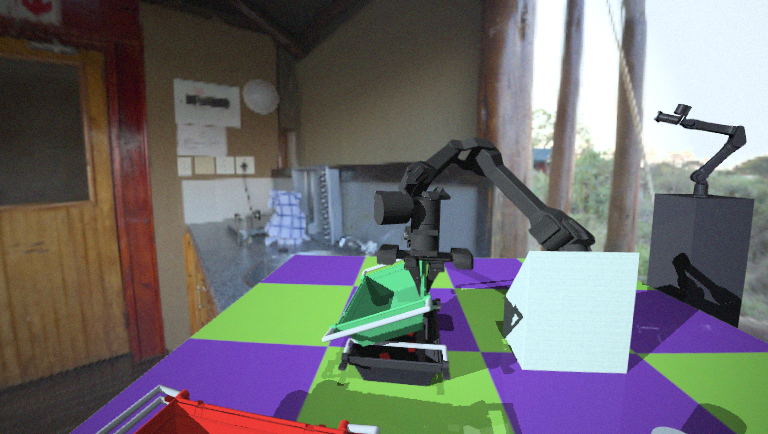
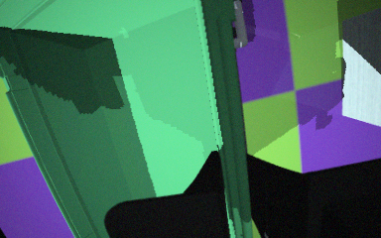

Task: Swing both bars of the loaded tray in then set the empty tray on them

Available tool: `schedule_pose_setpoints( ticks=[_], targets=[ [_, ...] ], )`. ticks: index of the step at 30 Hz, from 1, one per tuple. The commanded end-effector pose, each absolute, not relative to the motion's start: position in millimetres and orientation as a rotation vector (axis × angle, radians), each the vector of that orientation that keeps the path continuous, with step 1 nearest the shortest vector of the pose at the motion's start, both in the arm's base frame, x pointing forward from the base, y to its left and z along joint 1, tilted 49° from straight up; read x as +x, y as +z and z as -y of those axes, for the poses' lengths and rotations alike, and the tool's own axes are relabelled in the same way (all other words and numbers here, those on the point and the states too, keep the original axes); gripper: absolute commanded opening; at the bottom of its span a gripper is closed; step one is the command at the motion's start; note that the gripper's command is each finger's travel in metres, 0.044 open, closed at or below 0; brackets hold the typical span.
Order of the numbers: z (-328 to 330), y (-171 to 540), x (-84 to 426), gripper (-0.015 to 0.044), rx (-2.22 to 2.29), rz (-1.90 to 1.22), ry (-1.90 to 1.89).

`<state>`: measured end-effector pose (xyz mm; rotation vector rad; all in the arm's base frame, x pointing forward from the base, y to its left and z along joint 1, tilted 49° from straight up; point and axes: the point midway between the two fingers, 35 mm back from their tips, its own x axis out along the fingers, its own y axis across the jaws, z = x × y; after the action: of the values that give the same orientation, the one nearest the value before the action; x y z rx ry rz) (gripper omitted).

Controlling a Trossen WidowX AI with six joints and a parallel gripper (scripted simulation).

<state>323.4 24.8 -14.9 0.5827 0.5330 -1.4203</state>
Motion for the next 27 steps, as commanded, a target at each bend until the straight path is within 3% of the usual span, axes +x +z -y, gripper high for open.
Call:
schedule_pose_setpoints(
  ticks=[1,27],
  targets=[
    [-18.2,-18.9,317.2,0.0,0.57,-0.542,-1.434],
    [-13.2,-23.7,313.4,0.0,0.57,-0.542,-1.434]
  ],
)
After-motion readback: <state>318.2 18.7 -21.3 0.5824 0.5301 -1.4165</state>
